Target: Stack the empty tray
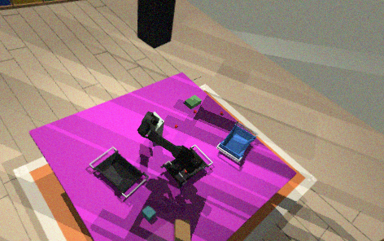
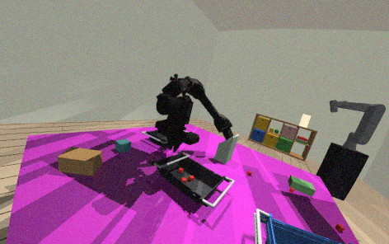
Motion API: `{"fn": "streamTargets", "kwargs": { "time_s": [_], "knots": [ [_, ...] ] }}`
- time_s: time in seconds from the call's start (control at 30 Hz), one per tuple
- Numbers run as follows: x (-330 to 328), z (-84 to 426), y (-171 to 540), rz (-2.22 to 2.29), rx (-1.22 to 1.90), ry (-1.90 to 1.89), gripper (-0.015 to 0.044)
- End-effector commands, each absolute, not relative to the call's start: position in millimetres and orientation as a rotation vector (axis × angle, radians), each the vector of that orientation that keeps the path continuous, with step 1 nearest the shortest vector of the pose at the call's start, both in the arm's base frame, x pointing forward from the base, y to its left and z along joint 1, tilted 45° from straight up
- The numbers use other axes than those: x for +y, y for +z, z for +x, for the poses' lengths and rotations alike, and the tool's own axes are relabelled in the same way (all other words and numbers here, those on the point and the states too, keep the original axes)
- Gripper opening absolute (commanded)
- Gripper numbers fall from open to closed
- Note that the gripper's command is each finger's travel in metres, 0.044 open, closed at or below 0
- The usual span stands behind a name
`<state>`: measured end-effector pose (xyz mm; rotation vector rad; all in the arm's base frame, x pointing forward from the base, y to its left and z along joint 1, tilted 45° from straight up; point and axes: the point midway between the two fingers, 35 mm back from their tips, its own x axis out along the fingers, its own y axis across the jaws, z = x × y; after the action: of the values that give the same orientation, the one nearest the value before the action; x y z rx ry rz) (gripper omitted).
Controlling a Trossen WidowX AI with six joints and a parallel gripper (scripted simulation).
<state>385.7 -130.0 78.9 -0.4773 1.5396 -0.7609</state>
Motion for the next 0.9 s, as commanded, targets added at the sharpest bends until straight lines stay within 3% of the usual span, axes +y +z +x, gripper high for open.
{"fn": "streamTargets", "kwargs": {
  "time_s": [0.0, 0.13, 0.4, 0.67, 0.87],
  "knots": [
    [-90.5, 393.4, 116.5, -0.472, 1.521, -0.754, 0.0086],
    [-100.7, 394.6, 90.2, -0.476, 1.528, -0.754, 0.0086],
    [-32.0, 409.5, -6.4, -0.463, 1.523, -0.743, 0.0086],
    [29.5, 391.6, -100.0, -0.464, 1.518, -0.752, 0.0086],
    [32.1, 390.0, -104.7, -0.463, 1.517, -0.754, 0.0086]
  ]
}}
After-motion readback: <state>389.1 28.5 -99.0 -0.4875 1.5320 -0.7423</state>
